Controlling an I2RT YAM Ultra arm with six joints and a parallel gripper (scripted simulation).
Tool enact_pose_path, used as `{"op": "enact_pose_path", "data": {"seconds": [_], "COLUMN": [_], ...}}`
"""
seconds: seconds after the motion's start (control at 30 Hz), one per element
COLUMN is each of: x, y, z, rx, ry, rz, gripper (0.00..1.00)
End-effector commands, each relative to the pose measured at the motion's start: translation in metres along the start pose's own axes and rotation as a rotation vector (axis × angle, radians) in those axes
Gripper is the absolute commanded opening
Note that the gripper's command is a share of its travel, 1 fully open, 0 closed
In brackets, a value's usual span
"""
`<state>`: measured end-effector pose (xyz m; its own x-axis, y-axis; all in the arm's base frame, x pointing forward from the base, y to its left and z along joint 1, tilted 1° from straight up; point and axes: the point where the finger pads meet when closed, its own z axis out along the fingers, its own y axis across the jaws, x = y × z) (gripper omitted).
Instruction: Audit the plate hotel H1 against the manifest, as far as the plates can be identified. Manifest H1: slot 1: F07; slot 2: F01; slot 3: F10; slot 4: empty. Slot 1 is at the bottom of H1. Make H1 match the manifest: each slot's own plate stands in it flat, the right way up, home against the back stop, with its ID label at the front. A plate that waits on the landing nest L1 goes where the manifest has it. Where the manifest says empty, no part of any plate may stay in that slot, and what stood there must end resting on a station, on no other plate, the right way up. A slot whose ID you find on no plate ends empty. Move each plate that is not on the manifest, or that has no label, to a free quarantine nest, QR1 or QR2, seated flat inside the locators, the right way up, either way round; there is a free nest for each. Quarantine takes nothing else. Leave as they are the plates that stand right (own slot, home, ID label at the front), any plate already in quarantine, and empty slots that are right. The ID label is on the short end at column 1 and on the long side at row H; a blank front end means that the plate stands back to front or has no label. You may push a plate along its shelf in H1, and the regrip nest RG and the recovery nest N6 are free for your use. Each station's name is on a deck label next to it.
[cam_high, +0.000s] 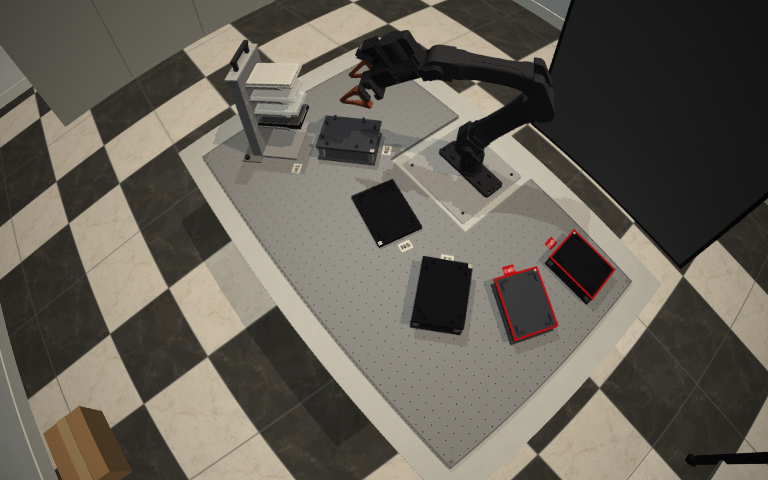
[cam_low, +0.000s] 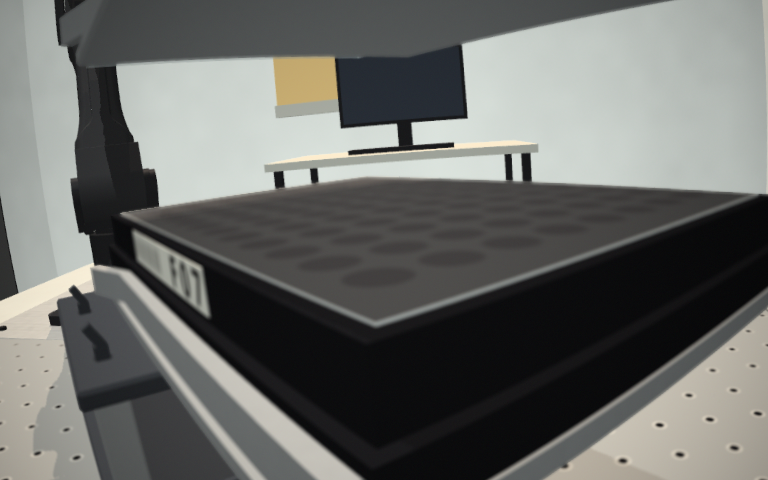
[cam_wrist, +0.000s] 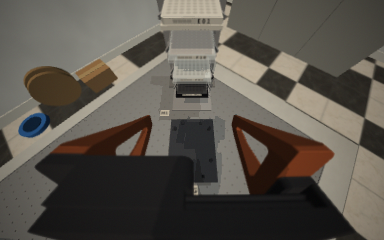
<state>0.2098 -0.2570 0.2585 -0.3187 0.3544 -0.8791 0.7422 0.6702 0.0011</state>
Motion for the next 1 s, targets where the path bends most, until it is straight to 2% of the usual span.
{"op": "enact_pose_path", "data": {"seconds": [0.0, 0.17, 0.2, 0.23, 0.67, 0.87, 0.93, 0.97], "x": [-0.014, -0.022, -0.028, -0.028, -0.065, -0.075, -0.08, -0.068], "y": [-0.002, -0.002, -0.002, -0.002, -0.002, -0.002, -0.001, -0.001], "z": [-0.008, -0.012, -0.019, -0.016, -0.037, -0.043, -0.054, -0.048], "rx": [0.002, 0.002, 0.003, 0.003, 0.001, 0.002, 0.004, 0.003], "ry": [0.004, 0.006, -0.01, 0.006, 0.006, 0.006, -0.023, -0.003], "rz": [-0.003, -0.002, -0.004, -0.002, -0.003, -0.002, -0.005, -0.003], "gripper": [1.0, 1.0, 1.0, 1.0, 1.0, 1.0, 1.0, 1.0]}}
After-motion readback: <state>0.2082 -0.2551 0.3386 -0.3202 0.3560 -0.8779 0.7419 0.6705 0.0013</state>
